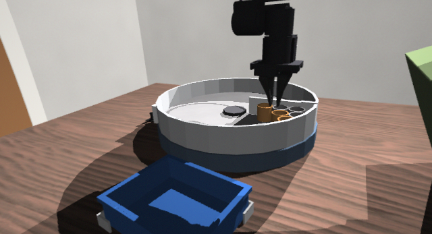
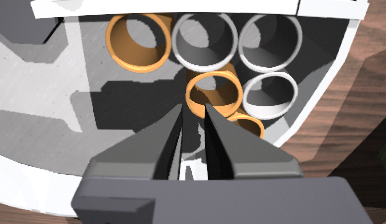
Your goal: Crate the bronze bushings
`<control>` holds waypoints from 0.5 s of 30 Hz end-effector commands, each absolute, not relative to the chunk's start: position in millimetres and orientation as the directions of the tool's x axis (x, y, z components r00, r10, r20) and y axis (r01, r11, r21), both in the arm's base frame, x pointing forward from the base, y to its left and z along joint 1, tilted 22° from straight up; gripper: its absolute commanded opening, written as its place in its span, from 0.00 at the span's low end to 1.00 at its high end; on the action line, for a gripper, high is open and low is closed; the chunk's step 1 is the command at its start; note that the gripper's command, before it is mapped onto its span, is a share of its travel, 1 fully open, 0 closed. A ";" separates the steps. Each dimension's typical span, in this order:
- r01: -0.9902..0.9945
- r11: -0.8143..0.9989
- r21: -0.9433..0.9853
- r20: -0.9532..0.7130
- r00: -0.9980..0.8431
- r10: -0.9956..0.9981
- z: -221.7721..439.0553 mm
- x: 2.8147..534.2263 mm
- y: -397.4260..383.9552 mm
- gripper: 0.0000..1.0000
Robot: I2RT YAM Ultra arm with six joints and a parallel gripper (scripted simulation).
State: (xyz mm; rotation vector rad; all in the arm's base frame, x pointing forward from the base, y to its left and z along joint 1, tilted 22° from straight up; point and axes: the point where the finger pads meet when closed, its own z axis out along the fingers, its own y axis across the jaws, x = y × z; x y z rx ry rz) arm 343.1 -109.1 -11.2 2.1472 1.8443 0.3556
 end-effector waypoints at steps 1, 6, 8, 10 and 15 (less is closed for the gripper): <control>0.907 -0.140 0.396 -0.026 0.164 0.986 -8.9 354.7 -117.4 0.15; 0.906 -0.139 0.399 -0.026 0.163 0.986 -12.7 358.4 -117.6 0.15; 0.893 -0.134 0.429 -0.032 0.164 0.986 -0.9 362.4 -119.0 0.15; 0.893 -0.134 0.429 -0.032 0.164 0.986 -0.9 362.4 -119.0 0.15; 0.900 -0.136 0.413 -0.029 0.163 0.986 -2.7 358.7 -117.6 0.15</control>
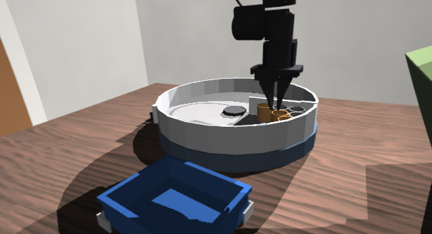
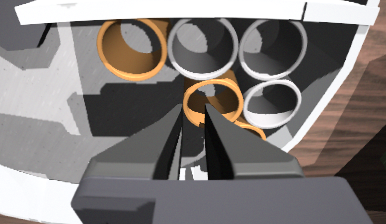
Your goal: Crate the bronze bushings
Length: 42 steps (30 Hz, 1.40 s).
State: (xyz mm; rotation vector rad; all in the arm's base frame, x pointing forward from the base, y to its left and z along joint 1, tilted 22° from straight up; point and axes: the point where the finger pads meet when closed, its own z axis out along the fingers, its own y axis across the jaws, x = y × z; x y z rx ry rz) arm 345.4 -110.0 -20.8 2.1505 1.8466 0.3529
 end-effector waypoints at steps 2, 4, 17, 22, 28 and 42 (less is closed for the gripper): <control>0.900 -0.136 0.413 -0.029 0.163 0.986 -2.7 358.7 -117.6 0.15; 0.900 -0.136 0.413 -0.029 0.163 0.986 -2.7 358.7 -117.6 0.15; 0.900 -0.136 0.413 -0.029 0.163 0.986 -2.7 358.7 -117.6 0.15; 0.900 -0.136 0.413 -0.029 0.163 0.986 -2.7 358.7 -117.6 0.15; 0.900 -0.137 0.413 -0.029 0.163 0.986 -2.9 358.7 -117.6 0.15; 0.904 -0.134 0.405 -0.027 0.159 0.987 -7.0 360.9 -115.9 0.15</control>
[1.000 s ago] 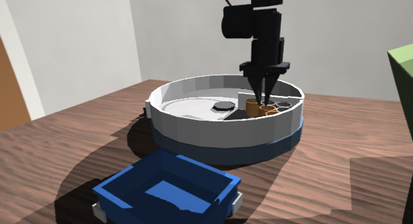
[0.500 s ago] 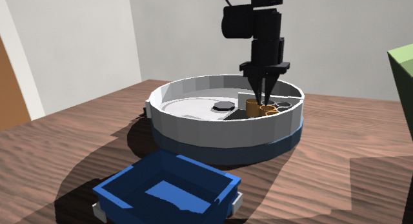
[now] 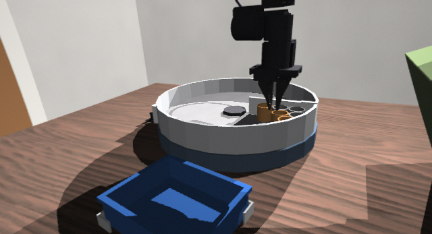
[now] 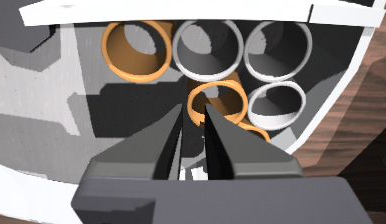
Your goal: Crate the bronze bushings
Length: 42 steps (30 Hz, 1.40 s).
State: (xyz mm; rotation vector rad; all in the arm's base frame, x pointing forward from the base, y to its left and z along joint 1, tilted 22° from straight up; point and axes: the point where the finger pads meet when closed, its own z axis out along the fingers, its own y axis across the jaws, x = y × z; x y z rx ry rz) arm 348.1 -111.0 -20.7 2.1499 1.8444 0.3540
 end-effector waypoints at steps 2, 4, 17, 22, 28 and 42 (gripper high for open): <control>0.904 -0.134 0.405 -0.027 0.159 0.987 -7.0 360.9 -115.9 0.15; 0.904 -0.134 0.405 -0.027 0.159 0.987 -7.0 360.9 -115.9 0.15; 0.904 -0.134 0.405 -0.027 0.159 0.987 -7.0 360.9 -115.9 0.15; 0.904 -0.134 0.405 -0.027 0.159 0.987 -7.0 360.9 -115.9 0.15; 0.904 -0.134 0.405 -0.027 0.159 0.987 -7.0 360.9 -115.9 0.15; 0.908 -0.138 0.397 -0.025 0.161 0.987 -25.6 365.1 -117.0 0.15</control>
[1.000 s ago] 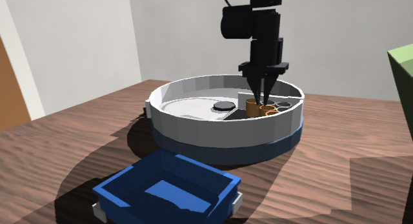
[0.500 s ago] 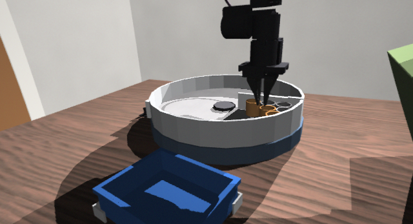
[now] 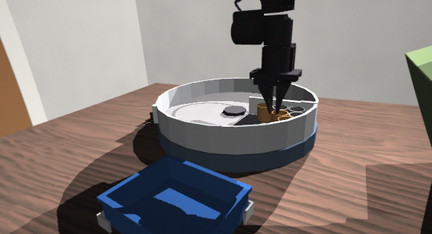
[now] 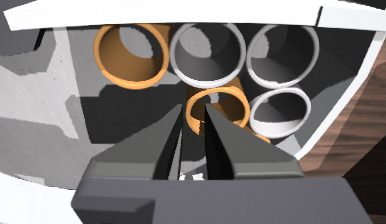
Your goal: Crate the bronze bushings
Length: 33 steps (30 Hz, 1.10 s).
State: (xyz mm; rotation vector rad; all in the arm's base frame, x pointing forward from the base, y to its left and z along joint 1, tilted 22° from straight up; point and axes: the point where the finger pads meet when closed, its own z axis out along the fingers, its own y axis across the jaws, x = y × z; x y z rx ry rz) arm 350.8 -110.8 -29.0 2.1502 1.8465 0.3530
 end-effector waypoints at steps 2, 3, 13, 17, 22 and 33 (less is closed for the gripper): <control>0.908 -0.136 0.397 -0.025 0.159 0.987 -28.8 366.6 -116.1 0.15; 0.908 -0.136 0.397 -0.025 0.159 0.987 -30.2 367.1 -116.3 0.15; 0.905 -0.139 0.401 -0.026 0.163 0.986 -27.1 367.1 -118.1 0.15; 0.905 -0.139 0.401 -0.026 0.163 0.986 -27.1 367.1 -118.1 0.15; 0.905 -0.139 0.401 -0.026 0.163 0.986 -27.1 367.1 -118.1 0.15; 0.905 -0.139 0.401 -0.026 0.163 0.986 -27.1 367.1 -118.1 0.15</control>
